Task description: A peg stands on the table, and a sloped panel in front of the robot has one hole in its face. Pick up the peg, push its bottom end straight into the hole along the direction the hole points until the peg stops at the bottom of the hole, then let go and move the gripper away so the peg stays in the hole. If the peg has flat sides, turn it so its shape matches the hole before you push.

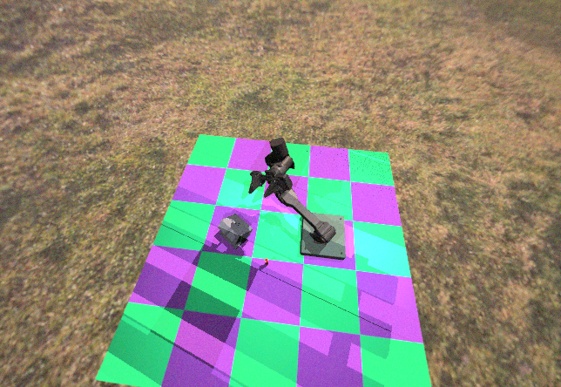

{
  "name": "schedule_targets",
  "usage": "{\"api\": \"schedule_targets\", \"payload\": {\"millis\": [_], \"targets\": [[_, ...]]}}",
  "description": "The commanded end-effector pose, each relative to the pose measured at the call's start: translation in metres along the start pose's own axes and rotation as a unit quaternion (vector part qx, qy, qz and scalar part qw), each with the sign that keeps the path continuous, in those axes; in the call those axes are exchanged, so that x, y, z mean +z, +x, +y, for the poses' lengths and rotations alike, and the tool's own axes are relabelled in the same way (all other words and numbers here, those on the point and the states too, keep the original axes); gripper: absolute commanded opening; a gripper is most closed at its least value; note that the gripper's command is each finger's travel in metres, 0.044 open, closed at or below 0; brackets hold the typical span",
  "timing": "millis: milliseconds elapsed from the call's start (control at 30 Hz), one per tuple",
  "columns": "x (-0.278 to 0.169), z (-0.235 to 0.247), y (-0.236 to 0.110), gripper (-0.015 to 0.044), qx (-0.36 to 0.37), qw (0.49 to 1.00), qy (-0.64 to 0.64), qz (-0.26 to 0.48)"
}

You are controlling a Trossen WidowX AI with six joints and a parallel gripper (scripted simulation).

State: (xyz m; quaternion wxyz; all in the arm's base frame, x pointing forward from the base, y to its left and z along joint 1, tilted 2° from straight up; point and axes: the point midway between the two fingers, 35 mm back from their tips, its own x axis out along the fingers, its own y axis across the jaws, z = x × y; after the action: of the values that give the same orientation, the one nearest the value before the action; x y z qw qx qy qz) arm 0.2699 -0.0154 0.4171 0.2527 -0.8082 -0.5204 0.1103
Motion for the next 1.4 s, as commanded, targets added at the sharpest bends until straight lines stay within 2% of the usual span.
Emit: {"api": "schedule_targets", "payload": {"millis": [0,33,400,767,1367], "targets": [[0.000,-0.001,0.000,0.0426,-0.001,1.000,0.001,-0.001],[0.001,-0.006,0.001,0.0440,-0.005,1.000,0.002,-0.002],[0.002,-0.062,-0.008,0.0440,-0.034,0.998,0.062,-0.005],[0.010,-0.107,-0.018,0.0440,-0.027,0.990,0.136,-0.004],[0.031,-0.150,-0.019,0.0440,-0.011,0.982,0.189,-0.016]]}}
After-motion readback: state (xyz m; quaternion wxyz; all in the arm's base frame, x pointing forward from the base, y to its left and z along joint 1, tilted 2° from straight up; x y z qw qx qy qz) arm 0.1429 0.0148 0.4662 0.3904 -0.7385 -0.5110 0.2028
